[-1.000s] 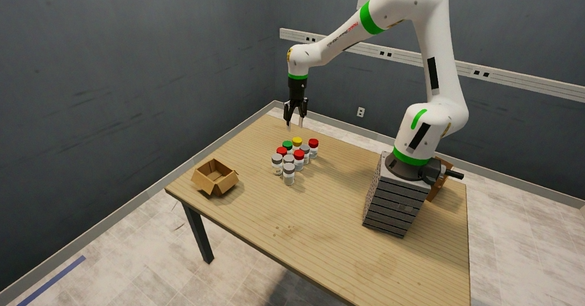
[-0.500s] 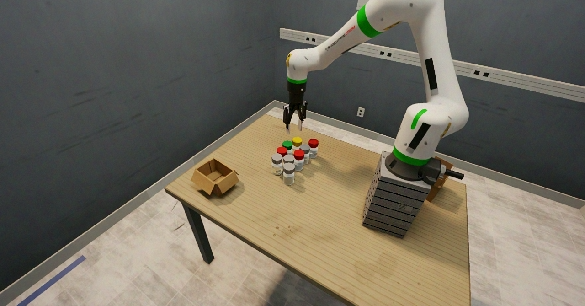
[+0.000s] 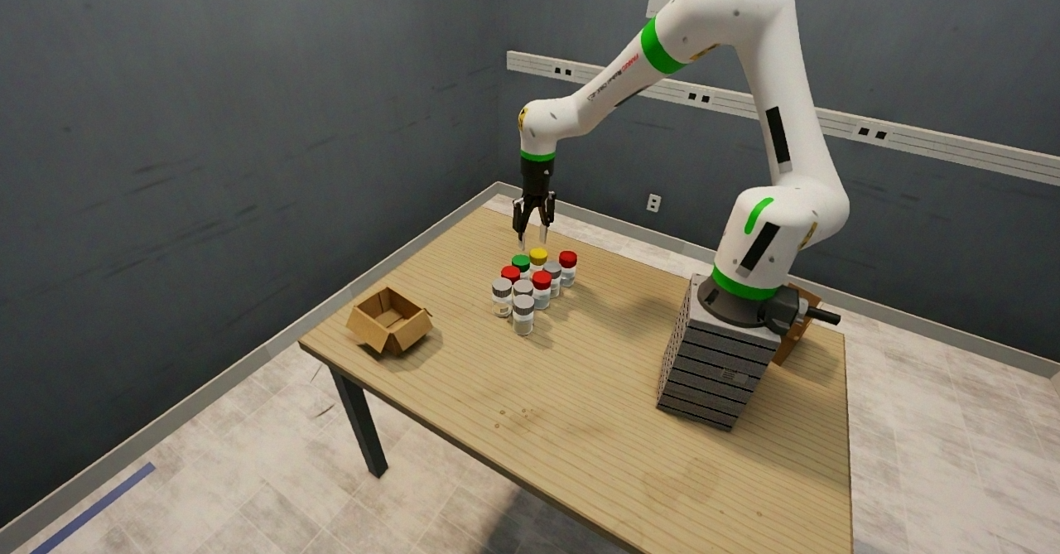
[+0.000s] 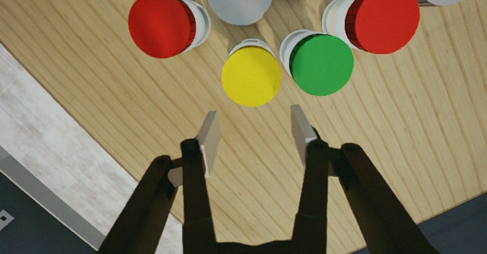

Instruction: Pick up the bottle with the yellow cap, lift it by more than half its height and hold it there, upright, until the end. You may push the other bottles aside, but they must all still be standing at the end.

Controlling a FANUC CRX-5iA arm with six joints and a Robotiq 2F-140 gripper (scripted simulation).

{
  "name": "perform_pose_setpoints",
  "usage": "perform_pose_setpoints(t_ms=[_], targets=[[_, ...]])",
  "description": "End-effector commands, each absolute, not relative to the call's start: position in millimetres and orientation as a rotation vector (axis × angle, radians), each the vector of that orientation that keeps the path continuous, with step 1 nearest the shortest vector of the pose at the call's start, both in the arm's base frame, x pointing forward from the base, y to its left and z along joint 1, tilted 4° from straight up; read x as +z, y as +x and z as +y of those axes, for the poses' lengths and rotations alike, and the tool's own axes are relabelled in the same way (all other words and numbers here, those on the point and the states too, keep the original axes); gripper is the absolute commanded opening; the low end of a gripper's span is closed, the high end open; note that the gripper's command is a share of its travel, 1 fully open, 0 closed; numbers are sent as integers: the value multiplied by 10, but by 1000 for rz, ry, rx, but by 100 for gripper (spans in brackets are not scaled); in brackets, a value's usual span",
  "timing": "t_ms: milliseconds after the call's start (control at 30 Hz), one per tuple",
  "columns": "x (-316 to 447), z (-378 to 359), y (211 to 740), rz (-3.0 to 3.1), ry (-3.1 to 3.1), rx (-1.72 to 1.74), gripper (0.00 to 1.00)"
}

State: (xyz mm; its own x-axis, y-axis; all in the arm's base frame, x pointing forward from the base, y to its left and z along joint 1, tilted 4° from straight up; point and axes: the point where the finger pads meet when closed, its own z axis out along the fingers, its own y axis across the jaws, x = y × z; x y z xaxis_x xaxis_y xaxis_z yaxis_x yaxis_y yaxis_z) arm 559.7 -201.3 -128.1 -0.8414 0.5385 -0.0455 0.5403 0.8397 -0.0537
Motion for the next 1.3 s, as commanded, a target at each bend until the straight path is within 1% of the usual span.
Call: perform_pose_setpoints(t_ms=[0,267,600,1267], targets=[[-1462,-2031,5611,2984,875,-100,51],[-1512,-2034,5611,2984,875,-100,51],[-2008,-2069,5616,2984,875,-100,51],[-2203,-2083,5617,2984,875,-101,51]])
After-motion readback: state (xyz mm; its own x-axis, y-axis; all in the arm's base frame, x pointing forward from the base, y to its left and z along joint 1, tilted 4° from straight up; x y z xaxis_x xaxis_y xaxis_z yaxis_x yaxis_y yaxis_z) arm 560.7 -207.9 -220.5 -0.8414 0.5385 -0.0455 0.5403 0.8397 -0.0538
